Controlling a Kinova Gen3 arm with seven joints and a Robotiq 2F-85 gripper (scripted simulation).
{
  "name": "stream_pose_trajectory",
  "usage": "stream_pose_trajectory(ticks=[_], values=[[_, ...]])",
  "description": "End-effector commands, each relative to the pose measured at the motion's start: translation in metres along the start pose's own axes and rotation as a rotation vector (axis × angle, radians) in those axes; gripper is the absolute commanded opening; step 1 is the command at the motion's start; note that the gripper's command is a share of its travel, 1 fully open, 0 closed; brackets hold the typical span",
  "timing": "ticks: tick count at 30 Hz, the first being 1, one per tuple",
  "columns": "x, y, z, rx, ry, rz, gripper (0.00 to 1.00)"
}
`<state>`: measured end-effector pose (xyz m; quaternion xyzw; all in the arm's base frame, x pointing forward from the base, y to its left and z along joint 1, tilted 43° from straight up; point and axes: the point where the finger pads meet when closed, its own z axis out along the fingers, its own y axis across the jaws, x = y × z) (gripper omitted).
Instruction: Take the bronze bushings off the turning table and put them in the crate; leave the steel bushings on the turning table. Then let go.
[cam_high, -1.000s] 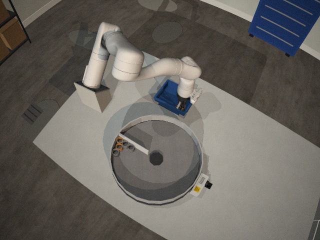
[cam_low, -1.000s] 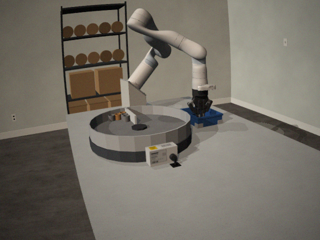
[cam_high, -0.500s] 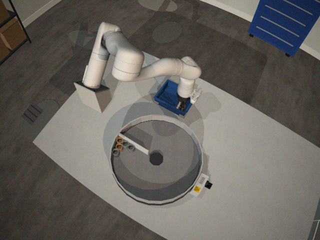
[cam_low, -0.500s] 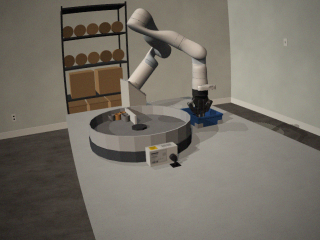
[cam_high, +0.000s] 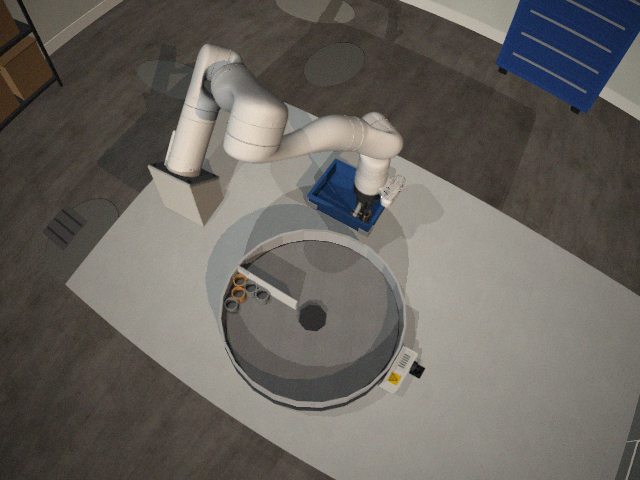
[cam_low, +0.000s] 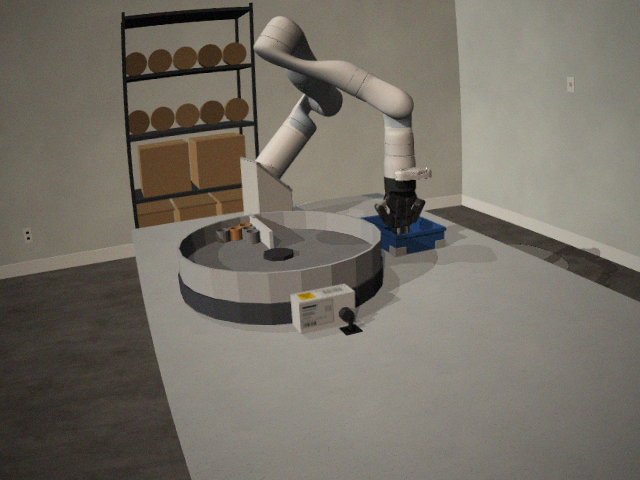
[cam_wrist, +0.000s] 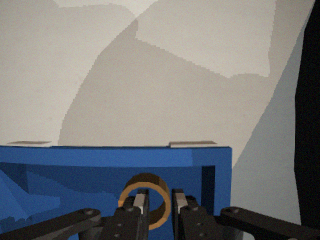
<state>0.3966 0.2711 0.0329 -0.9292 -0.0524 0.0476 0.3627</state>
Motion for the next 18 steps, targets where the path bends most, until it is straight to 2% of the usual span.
stream_pose_trajectory(ticks=[1,18], values=[[0.0014,0.0007,-0.0039,-0.001,0.004,0.001,0.16],[0.0014,0.0011,-0.0088,-0.001,0.004,0.001,0.16]])
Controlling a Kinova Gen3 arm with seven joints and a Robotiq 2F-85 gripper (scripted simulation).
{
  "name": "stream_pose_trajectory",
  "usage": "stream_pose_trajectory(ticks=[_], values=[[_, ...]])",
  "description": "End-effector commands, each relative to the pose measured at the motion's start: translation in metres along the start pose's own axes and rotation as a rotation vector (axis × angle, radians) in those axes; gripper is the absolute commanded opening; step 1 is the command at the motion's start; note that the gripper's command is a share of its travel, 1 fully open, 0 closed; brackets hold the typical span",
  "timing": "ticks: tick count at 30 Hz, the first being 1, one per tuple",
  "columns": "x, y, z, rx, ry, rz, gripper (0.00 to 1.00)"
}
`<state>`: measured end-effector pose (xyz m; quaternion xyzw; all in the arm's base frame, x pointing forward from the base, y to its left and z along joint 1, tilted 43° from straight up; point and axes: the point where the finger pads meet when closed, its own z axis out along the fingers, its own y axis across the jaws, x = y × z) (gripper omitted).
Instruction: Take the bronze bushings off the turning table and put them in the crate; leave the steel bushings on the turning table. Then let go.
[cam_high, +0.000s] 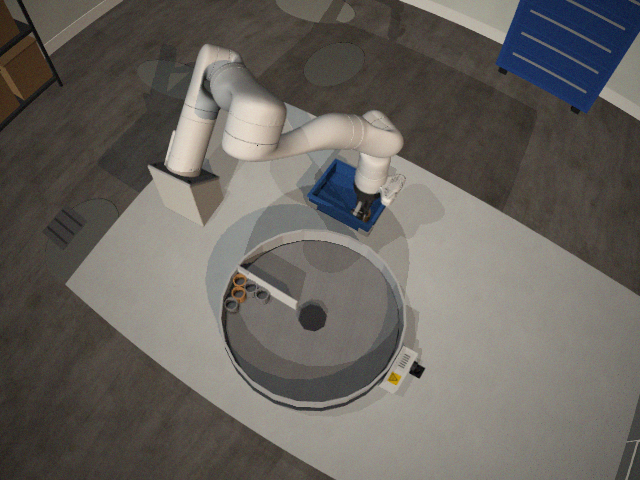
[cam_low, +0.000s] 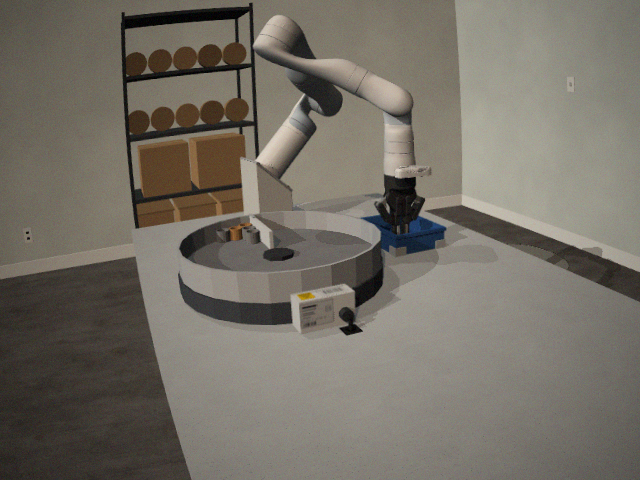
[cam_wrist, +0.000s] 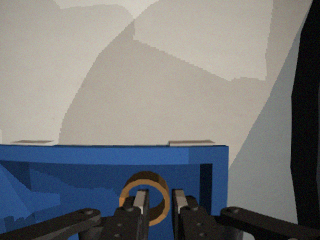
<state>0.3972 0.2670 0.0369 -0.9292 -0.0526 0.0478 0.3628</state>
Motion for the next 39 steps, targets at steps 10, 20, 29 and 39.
stream_pose_trajectory(ticks=[10,20,29,39], values=[[0.0015,0.0008,-0.003,-0.001,0.005,0.001,0.16],[0.0015,0.0012,-0.008,-0.001,0.005,0.001,0.16],[0.0015,0.0012,-0.008,-0.001,0.005,0.001,0.16],[0.0015,0.0015,-0.013,-0.001,0.005,0.001,0.16]])
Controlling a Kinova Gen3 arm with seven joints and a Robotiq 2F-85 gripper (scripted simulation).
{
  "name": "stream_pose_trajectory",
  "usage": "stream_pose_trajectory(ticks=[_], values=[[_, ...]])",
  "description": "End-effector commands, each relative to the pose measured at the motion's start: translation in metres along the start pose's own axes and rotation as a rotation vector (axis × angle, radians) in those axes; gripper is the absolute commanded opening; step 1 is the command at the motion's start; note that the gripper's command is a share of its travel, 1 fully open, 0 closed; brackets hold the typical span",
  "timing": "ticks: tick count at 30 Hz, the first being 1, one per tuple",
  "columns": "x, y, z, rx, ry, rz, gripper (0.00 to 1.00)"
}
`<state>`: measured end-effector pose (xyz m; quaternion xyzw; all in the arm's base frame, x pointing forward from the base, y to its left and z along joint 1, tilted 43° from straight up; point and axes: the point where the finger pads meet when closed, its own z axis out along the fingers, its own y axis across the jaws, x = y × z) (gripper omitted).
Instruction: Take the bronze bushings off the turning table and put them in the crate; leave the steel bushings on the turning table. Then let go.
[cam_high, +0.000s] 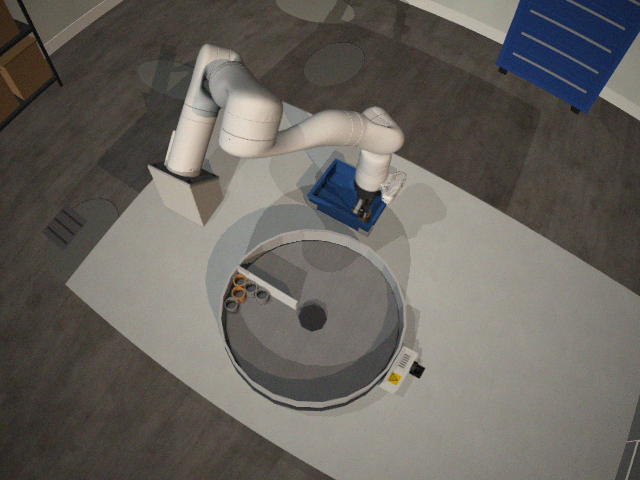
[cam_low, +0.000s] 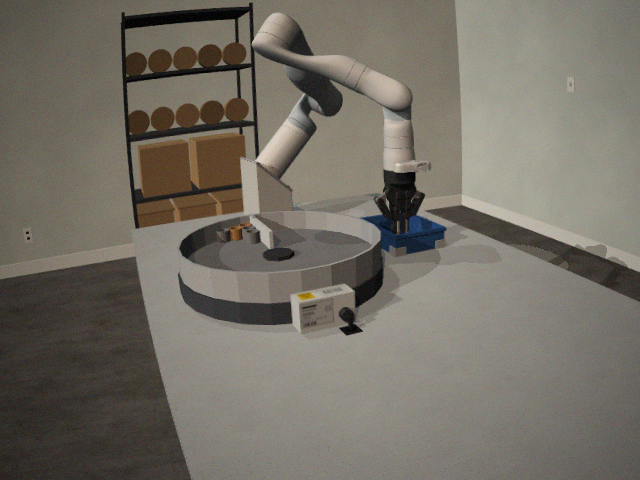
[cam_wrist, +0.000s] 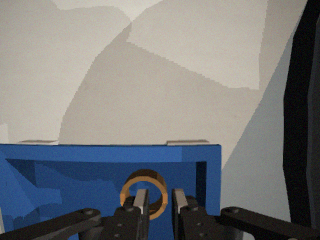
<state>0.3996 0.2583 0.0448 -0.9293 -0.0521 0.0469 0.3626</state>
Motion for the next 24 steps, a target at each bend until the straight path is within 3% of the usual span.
stream_pose_trajectory(ticks=[1,7,12,24], values=[[0.001,0.0,-0.001,0.0,0.002,0.001,0.16],[0.001,0.0,-0.001,0.0,0.002,0.001,0.16],[0.001,0.0,-0.058,0.0,0.002,0.001,0.16],[0.001,0.0,-0.058,0.0,0.002,0.001,0.16]])
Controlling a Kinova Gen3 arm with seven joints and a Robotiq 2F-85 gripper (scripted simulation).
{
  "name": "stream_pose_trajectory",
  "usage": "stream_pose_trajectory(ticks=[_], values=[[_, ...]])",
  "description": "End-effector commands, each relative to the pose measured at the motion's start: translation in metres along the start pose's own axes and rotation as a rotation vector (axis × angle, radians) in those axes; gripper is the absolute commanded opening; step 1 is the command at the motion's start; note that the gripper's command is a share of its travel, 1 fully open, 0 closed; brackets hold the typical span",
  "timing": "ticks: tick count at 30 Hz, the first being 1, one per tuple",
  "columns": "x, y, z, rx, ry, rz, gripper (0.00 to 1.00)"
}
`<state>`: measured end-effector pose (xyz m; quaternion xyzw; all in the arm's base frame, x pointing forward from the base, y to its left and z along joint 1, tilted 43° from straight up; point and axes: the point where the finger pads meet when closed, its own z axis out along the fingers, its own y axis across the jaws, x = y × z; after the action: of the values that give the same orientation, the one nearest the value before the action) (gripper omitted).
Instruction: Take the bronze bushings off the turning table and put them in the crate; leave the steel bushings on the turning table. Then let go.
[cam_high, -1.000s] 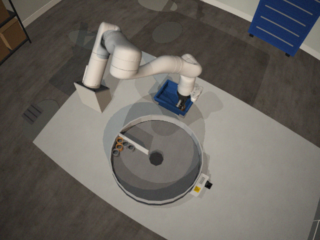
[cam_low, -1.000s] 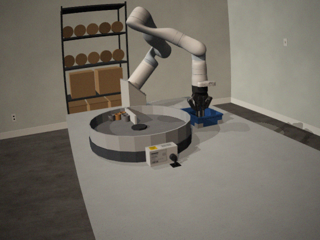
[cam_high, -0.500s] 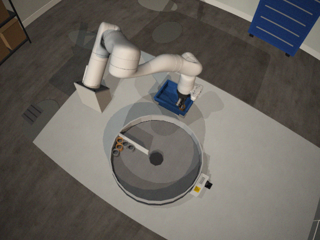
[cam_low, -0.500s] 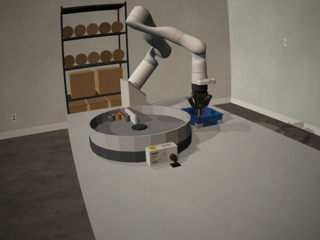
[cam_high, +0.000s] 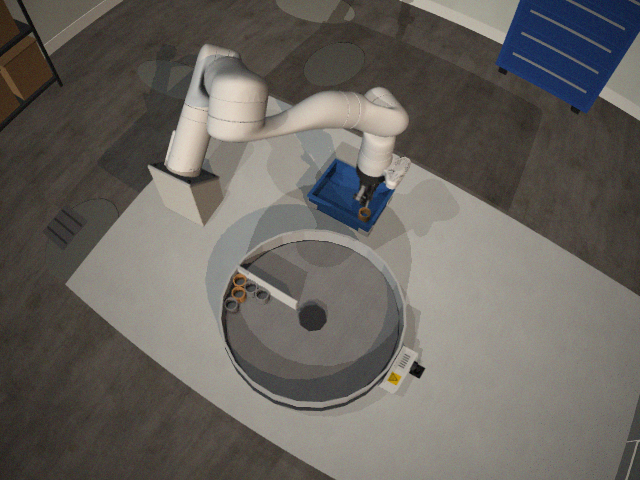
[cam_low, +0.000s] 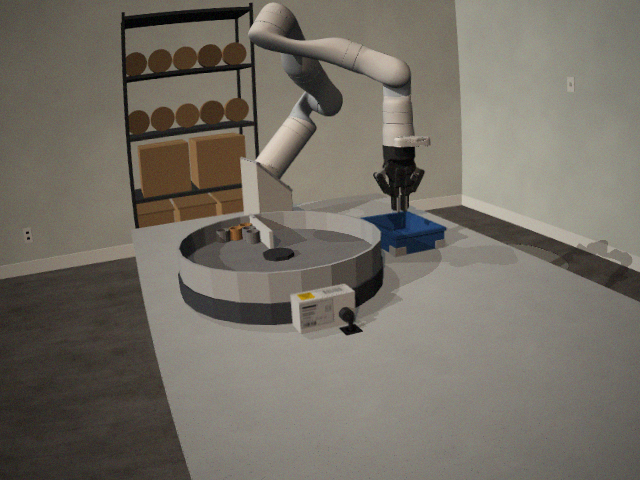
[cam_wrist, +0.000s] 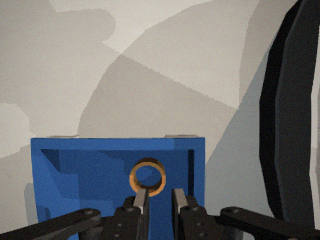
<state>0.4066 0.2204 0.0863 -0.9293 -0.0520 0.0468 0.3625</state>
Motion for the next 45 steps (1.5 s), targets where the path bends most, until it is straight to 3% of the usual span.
stream_pose_trajectory(ticks=[1,5,45], values=[[0.0,0.0,-0.012,0.0,0.002,0.0,0.16],[0.0,0.0,-0.057,0.0,0.002,0.0,0.16],[0.0,0.0,-0.057,0.0,0.001,0.0,0.16]])
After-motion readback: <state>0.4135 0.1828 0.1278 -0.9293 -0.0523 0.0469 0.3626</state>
